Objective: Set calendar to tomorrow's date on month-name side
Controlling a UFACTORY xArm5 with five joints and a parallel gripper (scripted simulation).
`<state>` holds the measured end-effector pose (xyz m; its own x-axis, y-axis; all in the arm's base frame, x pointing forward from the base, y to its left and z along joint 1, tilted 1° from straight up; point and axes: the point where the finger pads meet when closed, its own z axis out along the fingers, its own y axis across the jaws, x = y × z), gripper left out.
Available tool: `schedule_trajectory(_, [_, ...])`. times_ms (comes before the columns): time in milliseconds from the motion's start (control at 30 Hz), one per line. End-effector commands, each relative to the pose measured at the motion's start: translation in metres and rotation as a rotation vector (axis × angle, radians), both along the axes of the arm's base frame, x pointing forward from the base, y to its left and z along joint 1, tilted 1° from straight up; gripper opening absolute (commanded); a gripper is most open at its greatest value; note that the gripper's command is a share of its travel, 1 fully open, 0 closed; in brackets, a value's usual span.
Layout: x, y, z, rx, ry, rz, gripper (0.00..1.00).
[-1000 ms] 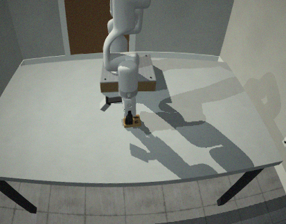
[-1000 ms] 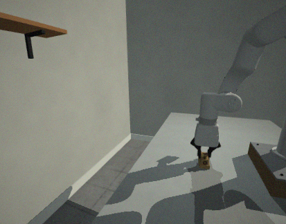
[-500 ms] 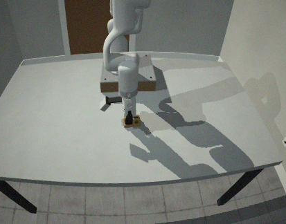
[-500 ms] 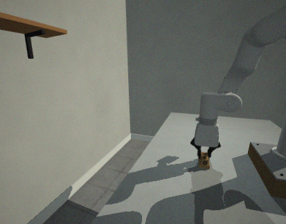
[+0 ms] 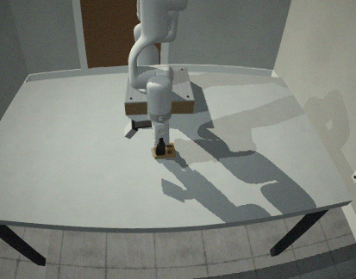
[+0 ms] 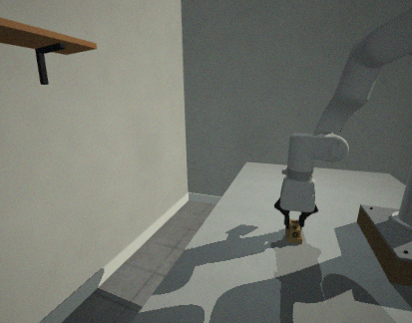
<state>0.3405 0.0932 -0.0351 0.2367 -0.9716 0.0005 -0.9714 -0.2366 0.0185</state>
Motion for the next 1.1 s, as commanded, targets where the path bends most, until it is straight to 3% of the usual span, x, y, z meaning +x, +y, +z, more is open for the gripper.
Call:
schedule_trajectory(0, [0.001, 0.000, 0.001, 0.001, -0.003, 0.000, 0.41])
schedule_trajectory(200, [0.001, 0.000, 0.001, 0.001, -0.003, 0.000, 0.49])
schedule_trajectory(667, [0.001, 0.001, 0.002, 0.001, -0.003, 0.000, 0.49])
schedule_trajectory(967, [0.001, 0.002, 0.023, 0.001, -0.003, 0.000, 0.49])
schedule_trajectory(1067, [0.001, 0.002, 0.039, 0.001, -0.003, 0.000, 0.49])
